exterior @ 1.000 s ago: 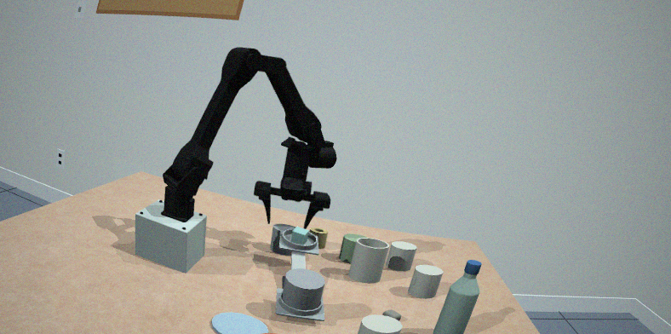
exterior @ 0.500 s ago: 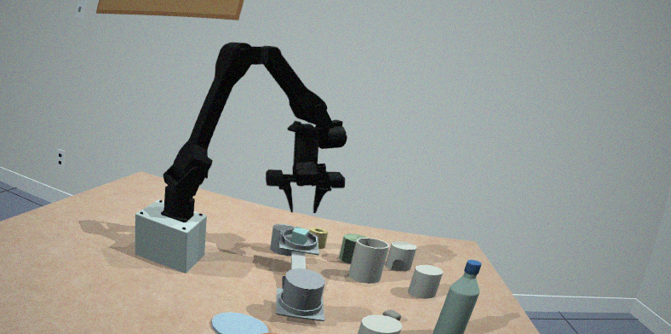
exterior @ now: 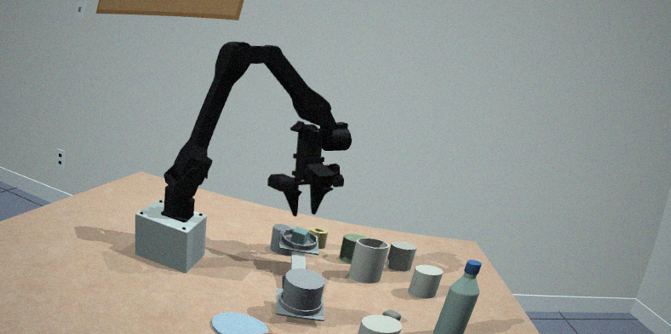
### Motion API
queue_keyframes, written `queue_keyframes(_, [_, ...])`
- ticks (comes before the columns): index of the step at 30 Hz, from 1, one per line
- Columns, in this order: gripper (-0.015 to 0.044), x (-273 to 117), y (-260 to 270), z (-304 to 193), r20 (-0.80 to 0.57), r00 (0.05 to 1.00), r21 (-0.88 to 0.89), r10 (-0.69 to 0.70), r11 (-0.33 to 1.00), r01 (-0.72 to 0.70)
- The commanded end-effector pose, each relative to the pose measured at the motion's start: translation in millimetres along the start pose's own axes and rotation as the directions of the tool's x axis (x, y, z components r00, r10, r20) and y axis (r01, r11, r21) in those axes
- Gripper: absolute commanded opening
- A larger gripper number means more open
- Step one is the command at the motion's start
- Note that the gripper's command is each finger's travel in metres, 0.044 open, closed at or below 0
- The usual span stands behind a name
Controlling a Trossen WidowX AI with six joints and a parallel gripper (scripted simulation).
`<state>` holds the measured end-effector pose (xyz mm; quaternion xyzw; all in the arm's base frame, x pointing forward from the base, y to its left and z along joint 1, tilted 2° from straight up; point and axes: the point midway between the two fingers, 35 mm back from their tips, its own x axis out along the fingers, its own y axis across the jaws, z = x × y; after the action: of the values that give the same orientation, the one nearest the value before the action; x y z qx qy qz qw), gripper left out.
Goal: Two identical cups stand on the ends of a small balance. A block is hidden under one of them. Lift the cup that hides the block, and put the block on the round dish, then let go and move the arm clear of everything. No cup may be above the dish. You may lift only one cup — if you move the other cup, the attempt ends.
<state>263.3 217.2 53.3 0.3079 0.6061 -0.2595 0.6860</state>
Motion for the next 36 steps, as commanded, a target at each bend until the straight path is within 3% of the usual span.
queue_keyframes(1, [0.026, -3, -2, 4, -0.003, 1.0, -0.108, -0.001, 0.994, 0.0])
queue_keyframes(17, [0.026, -7, -15, 25, -0.006, 1.0, -0.614, -0.027, 0.789, 0.017])
queue_keyframes(36, [0.026, -13, -30, 47, -0.014, 0.998, -0.968, -0.057, 0.251, 0.001])
